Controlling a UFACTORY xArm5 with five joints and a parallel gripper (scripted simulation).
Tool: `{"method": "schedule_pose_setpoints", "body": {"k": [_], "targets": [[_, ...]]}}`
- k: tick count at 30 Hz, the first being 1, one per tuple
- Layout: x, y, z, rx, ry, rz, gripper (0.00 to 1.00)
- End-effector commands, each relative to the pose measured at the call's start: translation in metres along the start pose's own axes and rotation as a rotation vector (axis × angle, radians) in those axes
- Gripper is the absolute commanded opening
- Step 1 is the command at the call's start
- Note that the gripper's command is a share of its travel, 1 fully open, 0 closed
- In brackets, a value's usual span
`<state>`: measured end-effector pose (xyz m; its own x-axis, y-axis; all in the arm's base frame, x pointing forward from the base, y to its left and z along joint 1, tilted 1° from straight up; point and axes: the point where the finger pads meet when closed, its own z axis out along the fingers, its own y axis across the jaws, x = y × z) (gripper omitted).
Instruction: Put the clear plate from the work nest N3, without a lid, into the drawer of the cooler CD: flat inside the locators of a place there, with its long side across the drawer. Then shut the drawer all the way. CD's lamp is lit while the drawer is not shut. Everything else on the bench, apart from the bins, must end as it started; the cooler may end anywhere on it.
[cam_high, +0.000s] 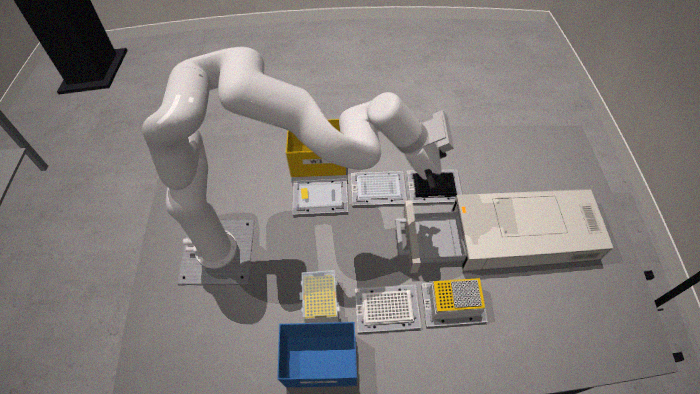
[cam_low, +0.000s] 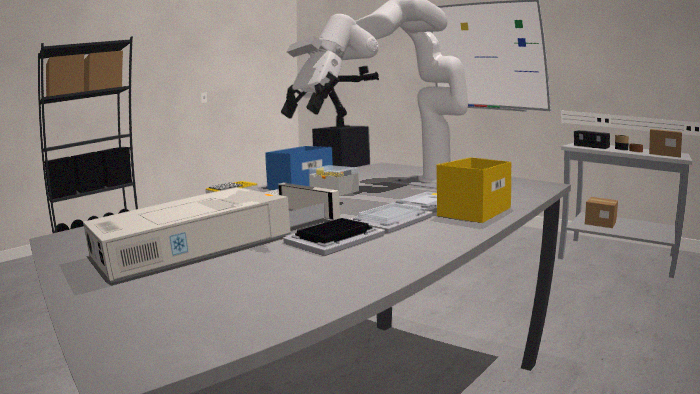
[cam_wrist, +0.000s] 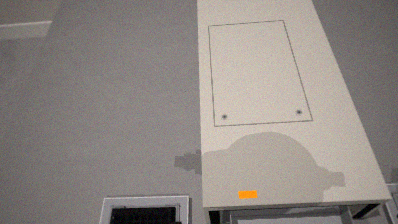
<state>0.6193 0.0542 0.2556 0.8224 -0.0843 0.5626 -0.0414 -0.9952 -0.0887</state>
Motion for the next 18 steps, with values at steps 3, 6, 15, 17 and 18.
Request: {"method": "schedule_pose_setpoints", "body": {"k": [3, 6, 15, 17, 18], "targets": [[-0.021, 0.011, -0.015, -0.019, -0.080, -0.012, 1.00], [-0.026, 0.013, -0.017, -0.025, -0.113, -0.016, 1.00], [-0.051, 0.024, -0.033, -0.042, -0.208, -0.028, 1.00], [-0.058, 0.027, -0.037, -0.042, -0.208, -0.028, 1.00], [-0.058, 0.027, -0.037, -0.042, -0.208, -0.028, 1.00]]}}
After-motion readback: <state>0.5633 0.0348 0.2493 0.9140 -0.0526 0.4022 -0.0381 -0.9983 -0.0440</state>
